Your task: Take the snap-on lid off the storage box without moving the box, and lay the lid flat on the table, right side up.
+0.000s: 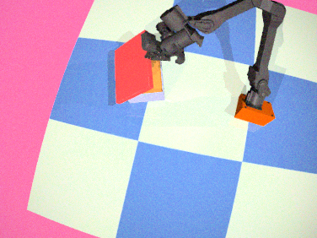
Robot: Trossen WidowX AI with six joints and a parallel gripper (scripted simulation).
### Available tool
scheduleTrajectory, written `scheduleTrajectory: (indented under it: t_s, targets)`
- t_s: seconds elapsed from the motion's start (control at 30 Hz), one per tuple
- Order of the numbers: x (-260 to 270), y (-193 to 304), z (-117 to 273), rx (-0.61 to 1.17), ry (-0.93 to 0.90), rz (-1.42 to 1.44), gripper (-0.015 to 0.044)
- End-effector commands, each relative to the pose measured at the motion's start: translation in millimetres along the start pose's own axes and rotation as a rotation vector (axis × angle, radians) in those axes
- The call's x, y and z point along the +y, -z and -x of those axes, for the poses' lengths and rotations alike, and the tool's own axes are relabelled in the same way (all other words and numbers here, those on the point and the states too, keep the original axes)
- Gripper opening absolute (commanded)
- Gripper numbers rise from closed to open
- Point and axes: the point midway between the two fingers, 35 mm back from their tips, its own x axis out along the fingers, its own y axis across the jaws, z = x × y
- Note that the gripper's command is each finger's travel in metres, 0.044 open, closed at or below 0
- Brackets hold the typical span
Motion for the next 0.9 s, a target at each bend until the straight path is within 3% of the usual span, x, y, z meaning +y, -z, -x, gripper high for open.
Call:
scheduleTrajectory:
  t_s: [0.0,0.87]
  targets:
    - [6.4,-1.0,4.2,-0.002,-0.009,-0.006,0.0]
    - [27.0,1.4,22.6,-0.001,-0.009,-0.007,0.0]
